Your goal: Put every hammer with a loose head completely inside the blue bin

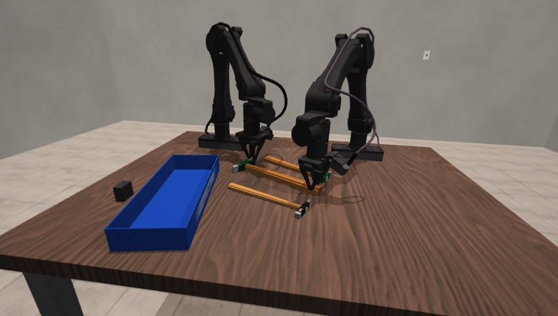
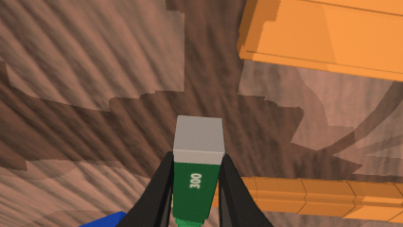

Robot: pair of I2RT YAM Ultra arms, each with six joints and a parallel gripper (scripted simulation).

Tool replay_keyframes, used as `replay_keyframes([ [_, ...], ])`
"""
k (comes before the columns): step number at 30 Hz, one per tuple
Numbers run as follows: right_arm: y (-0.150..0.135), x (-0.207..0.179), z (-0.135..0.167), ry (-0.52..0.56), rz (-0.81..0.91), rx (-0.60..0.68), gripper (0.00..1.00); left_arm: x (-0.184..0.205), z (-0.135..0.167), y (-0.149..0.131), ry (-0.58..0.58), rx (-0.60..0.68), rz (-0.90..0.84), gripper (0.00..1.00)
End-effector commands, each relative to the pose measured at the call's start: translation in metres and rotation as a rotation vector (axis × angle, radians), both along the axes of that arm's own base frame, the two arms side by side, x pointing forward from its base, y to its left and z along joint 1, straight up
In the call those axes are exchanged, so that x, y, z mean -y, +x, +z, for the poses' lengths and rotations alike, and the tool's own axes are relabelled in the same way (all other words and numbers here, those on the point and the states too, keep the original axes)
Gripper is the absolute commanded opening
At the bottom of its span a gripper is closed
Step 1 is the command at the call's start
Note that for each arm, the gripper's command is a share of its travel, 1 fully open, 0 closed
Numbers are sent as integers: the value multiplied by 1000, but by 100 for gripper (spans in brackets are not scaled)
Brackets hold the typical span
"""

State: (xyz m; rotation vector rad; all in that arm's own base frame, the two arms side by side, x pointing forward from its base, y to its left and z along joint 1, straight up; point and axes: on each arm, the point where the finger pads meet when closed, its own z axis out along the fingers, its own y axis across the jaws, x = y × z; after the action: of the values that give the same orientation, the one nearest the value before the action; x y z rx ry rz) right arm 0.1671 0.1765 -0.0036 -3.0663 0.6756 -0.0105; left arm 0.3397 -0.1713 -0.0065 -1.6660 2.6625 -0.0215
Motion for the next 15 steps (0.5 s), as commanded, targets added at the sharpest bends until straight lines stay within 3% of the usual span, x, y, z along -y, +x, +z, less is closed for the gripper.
replay_keyframes([
  [1,-20,32,-2,-64,3,-49,17,-20,-1,16,80,41,32,27],
  [3,-17,33,-2,-9,4,-6,17,-21,-1,17,83,42,33,27],
  [15,-14,30,-1,5,4,5,17,-18,-1,12,76,37,21,27],
])
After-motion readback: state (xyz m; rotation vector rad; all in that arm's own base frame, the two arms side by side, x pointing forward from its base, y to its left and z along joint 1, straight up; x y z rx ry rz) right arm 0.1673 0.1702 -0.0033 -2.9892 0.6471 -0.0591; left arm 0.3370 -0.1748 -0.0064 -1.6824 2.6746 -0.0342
